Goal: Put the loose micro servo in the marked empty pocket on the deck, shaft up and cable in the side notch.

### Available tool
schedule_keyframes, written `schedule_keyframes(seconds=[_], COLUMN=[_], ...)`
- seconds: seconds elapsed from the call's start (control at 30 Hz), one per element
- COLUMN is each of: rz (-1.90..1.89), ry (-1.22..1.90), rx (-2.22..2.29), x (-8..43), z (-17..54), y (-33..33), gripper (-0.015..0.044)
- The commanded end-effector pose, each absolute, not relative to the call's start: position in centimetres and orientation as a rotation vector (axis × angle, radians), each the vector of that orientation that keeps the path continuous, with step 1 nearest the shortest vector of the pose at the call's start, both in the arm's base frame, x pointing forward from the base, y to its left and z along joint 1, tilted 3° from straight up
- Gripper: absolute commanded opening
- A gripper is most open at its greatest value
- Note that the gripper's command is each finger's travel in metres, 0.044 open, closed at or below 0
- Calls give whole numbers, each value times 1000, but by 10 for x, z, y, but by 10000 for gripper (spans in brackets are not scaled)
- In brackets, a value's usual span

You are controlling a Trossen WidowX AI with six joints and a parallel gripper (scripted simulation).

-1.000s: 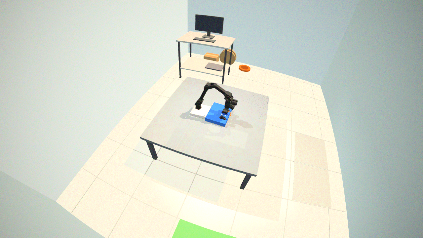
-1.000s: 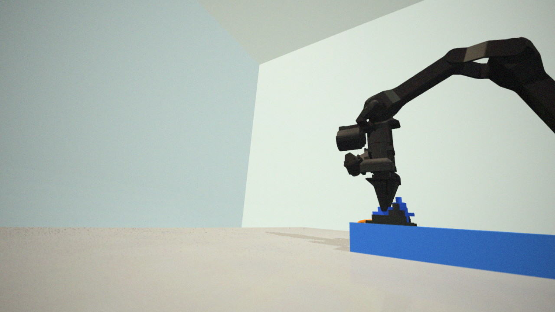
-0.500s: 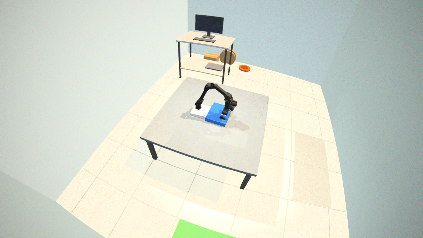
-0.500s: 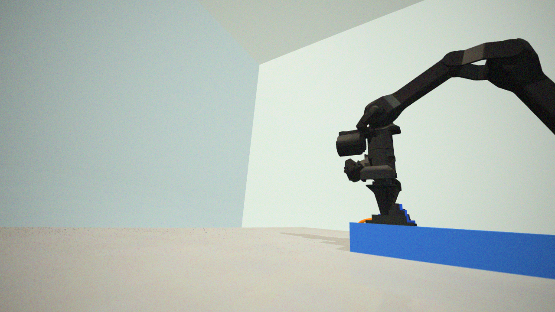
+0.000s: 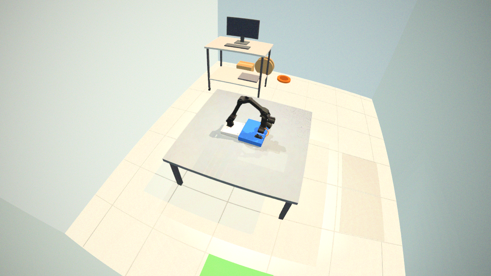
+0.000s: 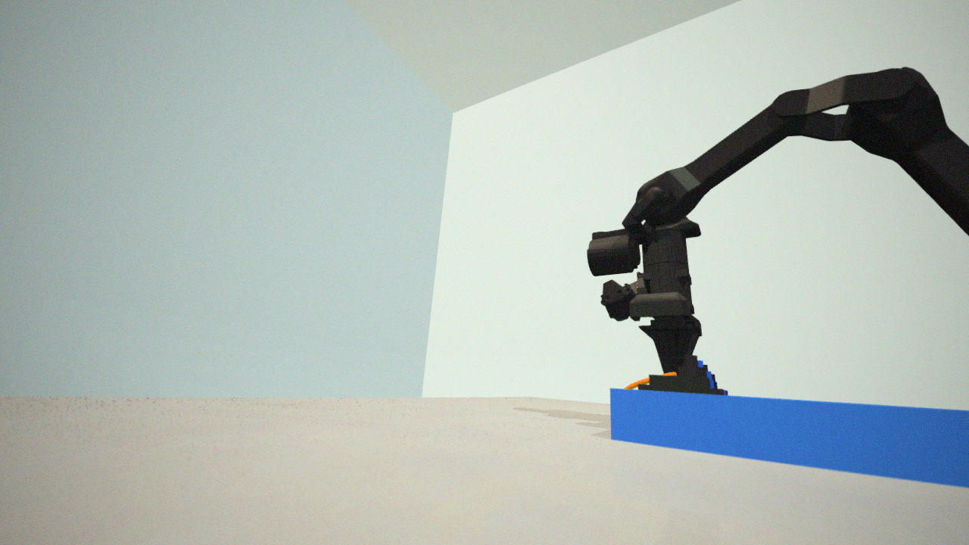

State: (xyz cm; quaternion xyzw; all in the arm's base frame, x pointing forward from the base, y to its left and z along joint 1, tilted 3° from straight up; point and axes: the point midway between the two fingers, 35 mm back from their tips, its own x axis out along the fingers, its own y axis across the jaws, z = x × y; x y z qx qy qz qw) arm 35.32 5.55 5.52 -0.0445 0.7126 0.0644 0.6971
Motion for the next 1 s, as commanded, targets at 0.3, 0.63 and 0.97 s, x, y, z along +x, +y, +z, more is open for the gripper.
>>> schedule_keyframes(seconds=[0.3,0.63,0.97], rz=[141,142,141], ry=[1585,1594,1583], rx=[-96,-97,-96], x=[345,252,249], z=[92,152,179], y=[53,37,36], gripper=[240,440,440])
